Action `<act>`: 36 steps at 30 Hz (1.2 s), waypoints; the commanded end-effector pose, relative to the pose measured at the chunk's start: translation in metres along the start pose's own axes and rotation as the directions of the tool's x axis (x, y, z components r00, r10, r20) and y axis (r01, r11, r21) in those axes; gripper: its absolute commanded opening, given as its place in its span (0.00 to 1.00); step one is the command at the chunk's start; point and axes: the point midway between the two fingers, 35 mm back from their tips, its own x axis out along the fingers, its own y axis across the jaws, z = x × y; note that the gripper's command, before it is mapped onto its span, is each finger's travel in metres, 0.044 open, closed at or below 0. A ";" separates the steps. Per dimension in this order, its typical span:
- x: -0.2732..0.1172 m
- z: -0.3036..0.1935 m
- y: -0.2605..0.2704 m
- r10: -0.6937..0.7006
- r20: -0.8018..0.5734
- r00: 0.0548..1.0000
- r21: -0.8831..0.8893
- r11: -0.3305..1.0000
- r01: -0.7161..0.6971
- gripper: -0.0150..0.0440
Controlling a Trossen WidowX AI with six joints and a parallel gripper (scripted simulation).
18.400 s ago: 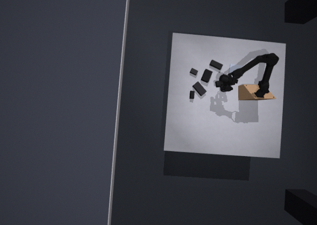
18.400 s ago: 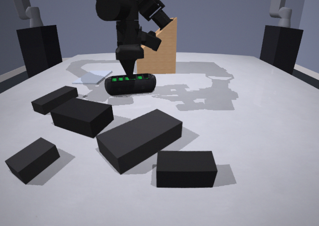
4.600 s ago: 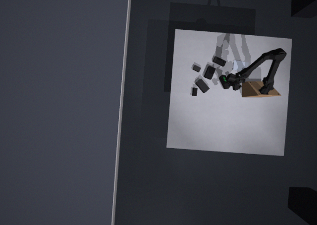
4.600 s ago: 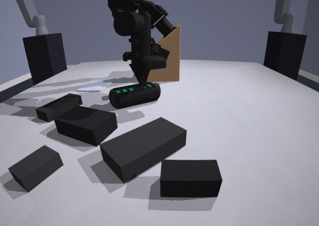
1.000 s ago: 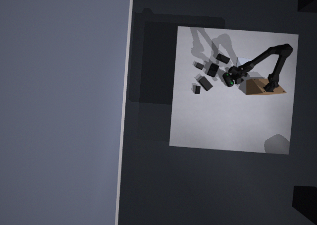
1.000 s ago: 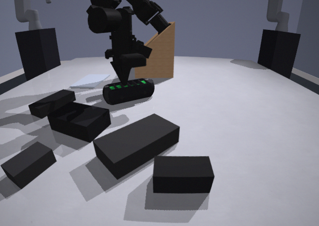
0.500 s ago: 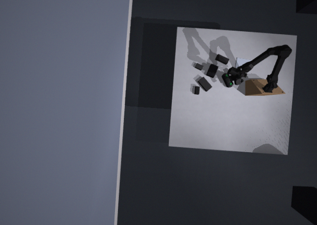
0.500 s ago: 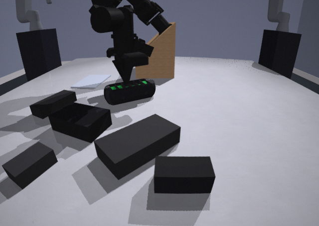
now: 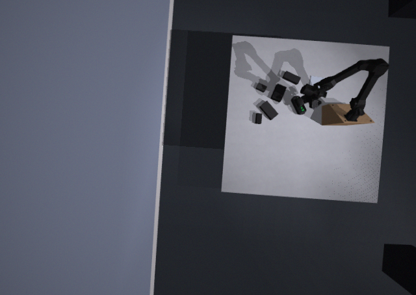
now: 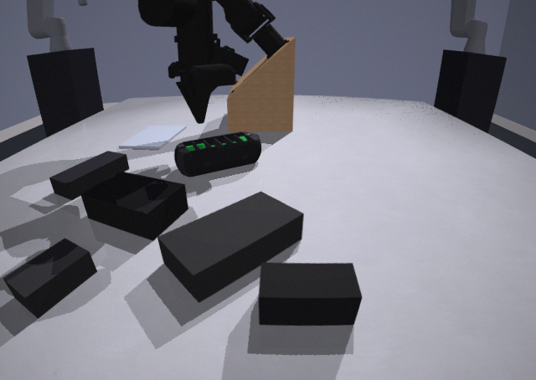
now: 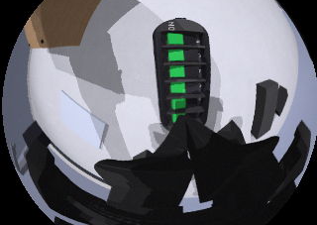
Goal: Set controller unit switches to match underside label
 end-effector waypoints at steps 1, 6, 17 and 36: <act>0.001 -0.003 0.001 0.002 0.001 1.000 -0.003 1.000 -0.002 0.25; 0.009 -0.003 0.001 0.002 0.002 1.000 -0.003 1.000 -0.002 0.25; 0.027 -0.003 0.000 0.002 0.001 1.000 -0.003 1.000 -0.002 0.25; 0.044 -0.003 0.001 0.003 0.000 1.000 -0.004 1.000 -0.003 0.25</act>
